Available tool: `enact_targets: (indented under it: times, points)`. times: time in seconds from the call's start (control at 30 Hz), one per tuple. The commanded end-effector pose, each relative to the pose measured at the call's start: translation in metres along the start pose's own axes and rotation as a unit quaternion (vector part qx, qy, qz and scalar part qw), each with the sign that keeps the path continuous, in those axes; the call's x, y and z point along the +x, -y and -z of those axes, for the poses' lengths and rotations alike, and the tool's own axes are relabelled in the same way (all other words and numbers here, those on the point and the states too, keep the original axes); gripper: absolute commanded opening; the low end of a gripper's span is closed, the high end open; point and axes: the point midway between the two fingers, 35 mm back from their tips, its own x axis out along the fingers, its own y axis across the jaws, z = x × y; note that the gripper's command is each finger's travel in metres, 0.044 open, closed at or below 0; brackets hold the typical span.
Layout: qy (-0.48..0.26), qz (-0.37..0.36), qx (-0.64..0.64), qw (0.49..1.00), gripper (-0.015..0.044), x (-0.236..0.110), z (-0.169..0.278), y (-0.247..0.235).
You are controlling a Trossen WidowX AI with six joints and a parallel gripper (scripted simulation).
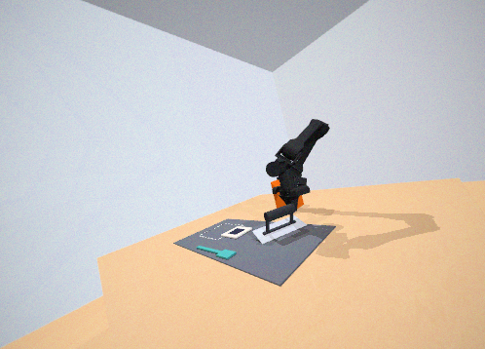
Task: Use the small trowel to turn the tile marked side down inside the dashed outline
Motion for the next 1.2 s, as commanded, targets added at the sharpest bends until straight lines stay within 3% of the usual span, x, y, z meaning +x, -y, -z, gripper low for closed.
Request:
enact_targets:
  times: [0.0,0.23,0.93,1.17]
  points:
    - [0.0,0.0,0.0,1.0,0.01,0.0,0.0,0.0]
    - [-0.001,0.0,-0.001,1.0,0.01,-0.001,0.001,0.003]
    - [-0.004,0.008,-0.007,1.0,0.01,-0.023,-0.004,0.094]
    - [-0.005,0.014,-0.014,1.0,0.01,-0.025,-0.006,0.096]
